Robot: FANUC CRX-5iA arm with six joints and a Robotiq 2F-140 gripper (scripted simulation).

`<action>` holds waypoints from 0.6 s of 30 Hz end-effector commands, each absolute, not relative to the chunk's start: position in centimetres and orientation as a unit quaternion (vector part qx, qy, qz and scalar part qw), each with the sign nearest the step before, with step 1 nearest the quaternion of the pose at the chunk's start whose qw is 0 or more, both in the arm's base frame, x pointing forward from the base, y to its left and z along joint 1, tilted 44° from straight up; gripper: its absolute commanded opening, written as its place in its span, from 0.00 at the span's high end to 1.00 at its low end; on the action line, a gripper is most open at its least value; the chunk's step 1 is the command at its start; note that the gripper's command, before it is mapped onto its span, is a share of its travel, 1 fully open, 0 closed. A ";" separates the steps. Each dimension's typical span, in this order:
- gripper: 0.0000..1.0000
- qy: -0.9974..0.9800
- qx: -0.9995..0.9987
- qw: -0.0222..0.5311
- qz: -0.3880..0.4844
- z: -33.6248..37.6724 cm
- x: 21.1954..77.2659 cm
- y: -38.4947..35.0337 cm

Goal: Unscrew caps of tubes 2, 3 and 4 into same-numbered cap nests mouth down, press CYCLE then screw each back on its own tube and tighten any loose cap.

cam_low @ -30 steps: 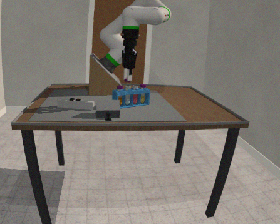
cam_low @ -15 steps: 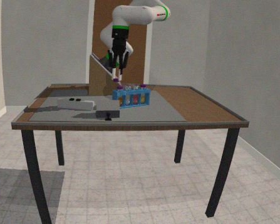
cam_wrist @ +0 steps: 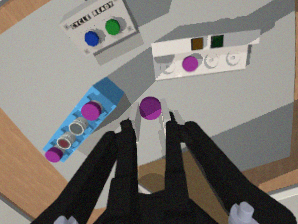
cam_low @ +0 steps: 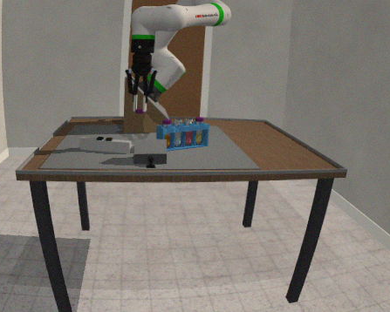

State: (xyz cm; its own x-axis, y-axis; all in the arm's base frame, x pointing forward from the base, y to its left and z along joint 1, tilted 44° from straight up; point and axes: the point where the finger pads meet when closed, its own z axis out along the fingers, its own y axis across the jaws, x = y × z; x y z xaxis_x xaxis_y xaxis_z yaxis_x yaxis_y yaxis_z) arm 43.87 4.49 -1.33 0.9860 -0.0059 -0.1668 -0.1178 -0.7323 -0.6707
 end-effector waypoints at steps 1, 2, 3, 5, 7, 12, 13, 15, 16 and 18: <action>1.00 0.033 -0.927 0.365 0.077 -3.5 44.4 2.2; 1.00 0.033 -0.927 0.365 0.077 -4.1 44.5 1.6; 1.00 0.033 -0.927 0.365 0.077 -4.7 44.6 1.0; 1.00 0.033 -0.927 0.365 0.077 -4.7 44.6 1.0; 1.00 0.033 -0.927 0.365 0.077 -5.8 44.8 -0.1; 1.00 0.033 -0.927 0.365 0.077 -8.7 45.4 -3.1; 1.00 0.033 -0.927 0.365 0.077 -9.3 45.5 -3.7; 1.00 0.033 -0.927 0.365 0.077 -10.5 45.7 -4.9; 1.00 0.033 -0.927 0.365 0.077 -11.0 45.8 -5.5; 1.00 0.033 -0.927 0.365 0.077 -12.1 46.0 -6.6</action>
State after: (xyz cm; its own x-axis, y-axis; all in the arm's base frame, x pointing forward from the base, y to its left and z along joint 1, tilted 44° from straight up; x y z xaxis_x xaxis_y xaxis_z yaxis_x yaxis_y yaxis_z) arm 45.61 -4.94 -10.53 0.9861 -0.0058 -0.1658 -0.1171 -0.7324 -0.6707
